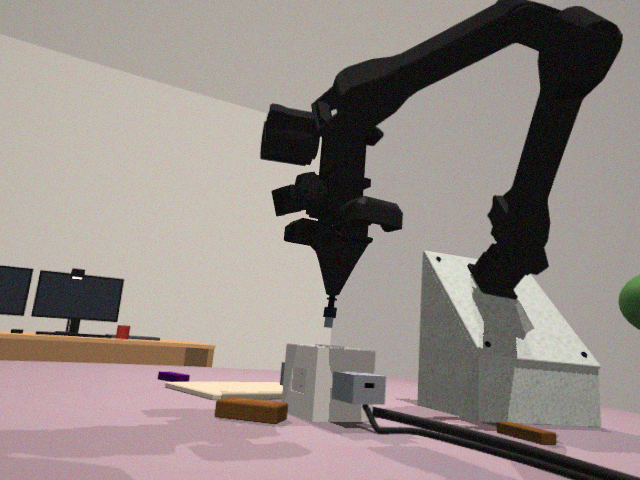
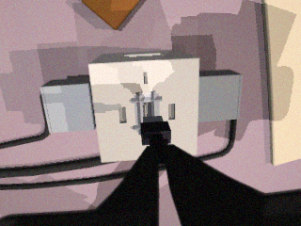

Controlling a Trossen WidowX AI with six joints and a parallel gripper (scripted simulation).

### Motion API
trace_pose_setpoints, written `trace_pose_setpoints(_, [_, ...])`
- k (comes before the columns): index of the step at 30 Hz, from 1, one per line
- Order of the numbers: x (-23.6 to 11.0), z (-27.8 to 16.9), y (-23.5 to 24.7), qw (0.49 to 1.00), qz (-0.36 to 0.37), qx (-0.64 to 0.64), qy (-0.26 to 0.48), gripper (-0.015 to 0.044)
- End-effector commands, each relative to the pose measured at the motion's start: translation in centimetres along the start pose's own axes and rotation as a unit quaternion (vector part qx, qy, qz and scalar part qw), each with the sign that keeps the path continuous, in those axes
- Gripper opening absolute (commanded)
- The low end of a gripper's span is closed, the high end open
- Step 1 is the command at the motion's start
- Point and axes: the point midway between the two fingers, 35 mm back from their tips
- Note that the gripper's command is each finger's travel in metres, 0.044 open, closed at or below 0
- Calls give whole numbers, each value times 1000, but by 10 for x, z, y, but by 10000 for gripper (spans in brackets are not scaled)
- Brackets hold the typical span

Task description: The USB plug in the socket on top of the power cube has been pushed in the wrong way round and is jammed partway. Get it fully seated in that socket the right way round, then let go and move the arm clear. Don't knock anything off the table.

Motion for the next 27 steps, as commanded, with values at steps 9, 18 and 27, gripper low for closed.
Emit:
trace_pose_setpoints(9, [1,0,0,987,0,159,0,0])
trace_pose_setpoints(18, [1,0,0,962,0,274,0,0])
trace_pose_setpoints(27, [1,0,0,923,0,385,0,0])
Point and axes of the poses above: the point midway between the two fingers, 35 mm back from their tips, its own x axis out along the fingers, its own y axis across the jaws, z = x × y, and after that the axes turned 4 degrees about -x, right-handed
